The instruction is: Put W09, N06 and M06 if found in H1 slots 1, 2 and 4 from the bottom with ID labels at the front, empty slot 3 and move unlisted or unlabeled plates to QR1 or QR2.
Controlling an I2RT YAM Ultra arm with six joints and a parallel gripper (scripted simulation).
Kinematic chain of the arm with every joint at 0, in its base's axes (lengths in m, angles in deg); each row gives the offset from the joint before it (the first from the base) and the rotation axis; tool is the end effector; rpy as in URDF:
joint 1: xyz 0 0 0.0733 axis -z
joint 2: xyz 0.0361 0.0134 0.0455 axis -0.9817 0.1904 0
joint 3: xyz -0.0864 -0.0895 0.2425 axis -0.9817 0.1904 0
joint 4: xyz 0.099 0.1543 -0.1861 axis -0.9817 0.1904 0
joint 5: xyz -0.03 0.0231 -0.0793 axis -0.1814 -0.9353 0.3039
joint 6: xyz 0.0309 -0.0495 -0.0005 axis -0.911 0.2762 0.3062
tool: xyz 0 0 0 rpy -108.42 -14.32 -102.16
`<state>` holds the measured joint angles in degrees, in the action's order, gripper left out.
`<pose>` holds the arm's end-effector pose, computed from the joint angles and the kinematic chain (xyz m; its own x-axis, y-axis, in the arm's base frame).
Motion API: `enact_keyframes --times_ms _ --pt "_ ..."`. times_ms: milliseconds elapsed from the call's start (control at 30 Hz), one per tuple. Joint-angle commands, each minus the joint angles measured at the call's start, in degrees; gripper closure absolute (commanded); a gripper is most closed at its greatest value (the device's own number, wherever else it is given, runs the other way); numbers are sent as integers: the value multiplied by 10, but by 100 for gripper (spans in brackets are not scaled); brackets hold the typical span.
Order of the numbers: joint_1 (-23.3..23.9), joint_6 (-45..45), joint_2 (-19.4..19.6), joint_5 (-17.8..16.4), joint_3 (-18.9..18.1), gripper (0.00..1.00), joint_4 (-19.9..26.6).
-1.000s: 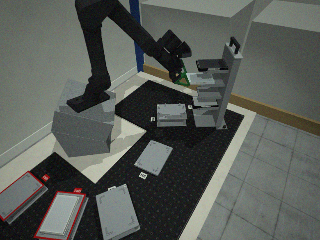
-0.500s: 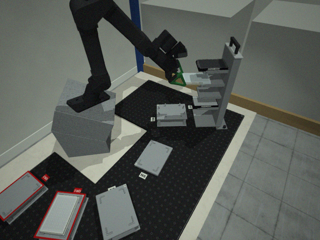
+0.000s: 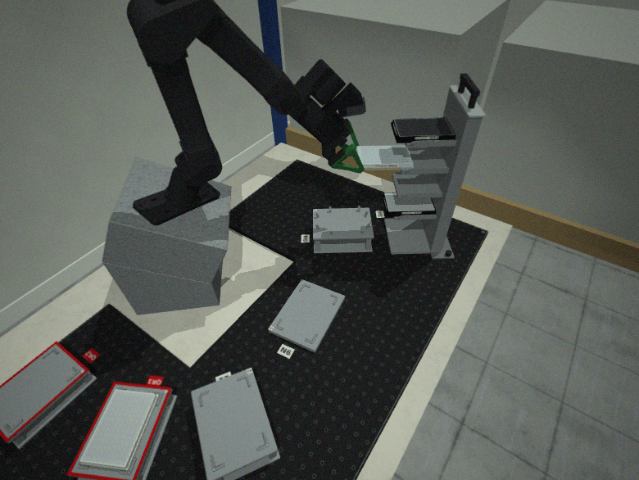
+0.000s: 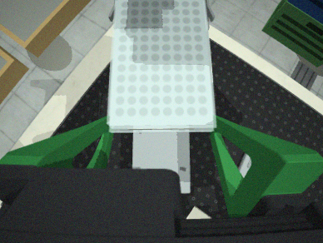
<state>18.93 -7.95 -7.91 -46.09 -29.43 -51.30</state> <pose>0.1313 0.1944 0.2644 -0.2761 -0.1178 -0.9539 -0.5400 0.8400 0.0526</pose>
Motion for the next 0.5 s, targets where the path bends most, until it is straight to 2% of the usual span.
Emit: enact_keyframes --times_ms 0,467 --pt "-10 -4 -21 9 13 14 -12" --pt "-33 -12 -54 31 45 14 7"
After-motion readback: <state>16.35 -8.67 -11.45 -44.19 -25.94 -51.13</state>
